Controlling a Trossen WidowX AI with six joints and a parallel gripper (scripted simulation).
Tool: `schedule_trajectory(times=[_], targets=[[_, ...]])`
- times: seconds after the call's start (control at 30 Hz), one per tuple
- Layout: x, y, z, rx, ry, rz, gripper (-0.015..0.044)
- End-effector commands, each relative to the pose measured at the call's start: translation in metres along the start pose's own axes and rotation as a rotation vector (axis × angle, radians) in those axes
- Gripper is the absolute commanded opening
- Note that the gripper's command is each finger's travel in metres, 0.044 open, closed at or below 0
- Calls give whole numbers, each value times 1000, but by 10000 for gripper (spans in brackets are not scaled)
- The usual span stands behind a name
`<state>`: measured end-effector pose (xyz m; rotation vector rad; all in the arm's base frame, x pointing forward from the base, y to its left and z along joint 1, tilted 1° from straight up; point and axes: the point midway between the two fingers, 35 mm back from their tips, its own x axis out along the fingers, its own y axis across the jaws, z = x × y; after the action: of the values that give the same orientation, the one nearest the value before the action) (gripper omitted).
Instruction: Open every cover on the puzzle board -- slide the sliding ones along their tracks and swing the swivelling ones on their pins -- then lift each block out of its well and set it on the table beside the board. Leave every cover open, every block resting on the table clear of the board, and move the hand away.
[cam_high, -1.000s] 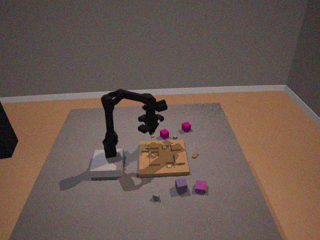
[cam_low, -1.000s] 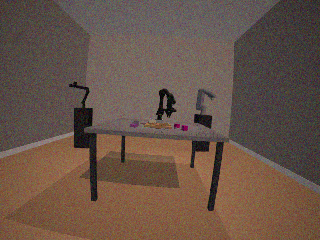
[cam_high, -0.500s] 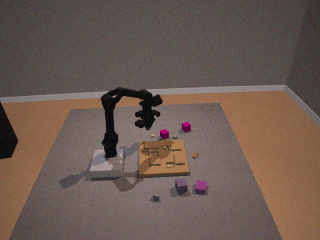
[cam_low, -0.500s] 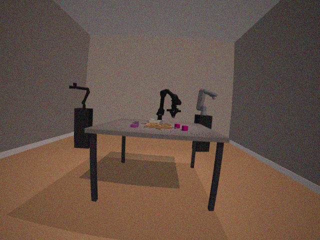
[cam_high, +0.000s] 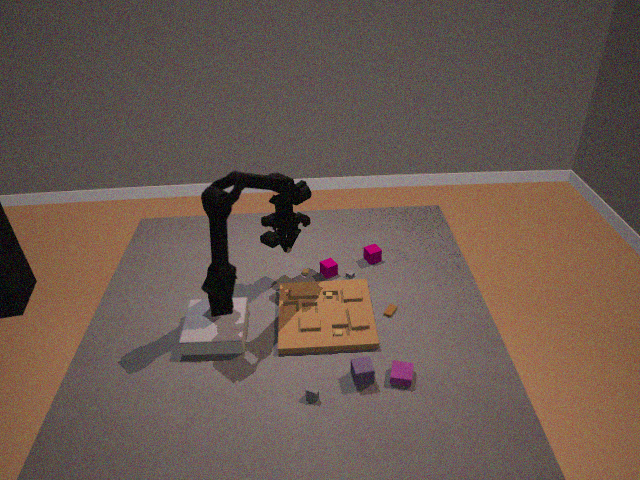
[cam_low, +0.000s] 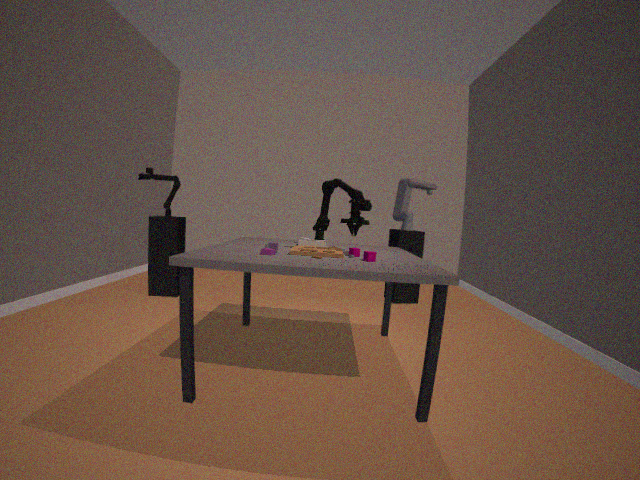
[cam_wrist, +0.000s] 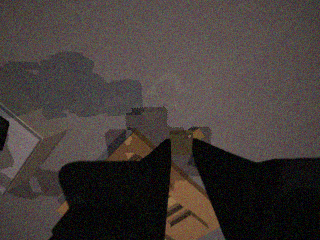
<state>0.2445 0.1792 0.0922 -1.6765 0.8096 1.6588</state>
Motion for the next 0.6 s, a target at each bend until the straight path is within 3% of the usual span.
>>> schedule_trajectory(times=[0.0, 0.57], targets=[[0, -2, 7, 5, -3, 1, 80], [27, -6, 7, 5, -3, 1, 80]])
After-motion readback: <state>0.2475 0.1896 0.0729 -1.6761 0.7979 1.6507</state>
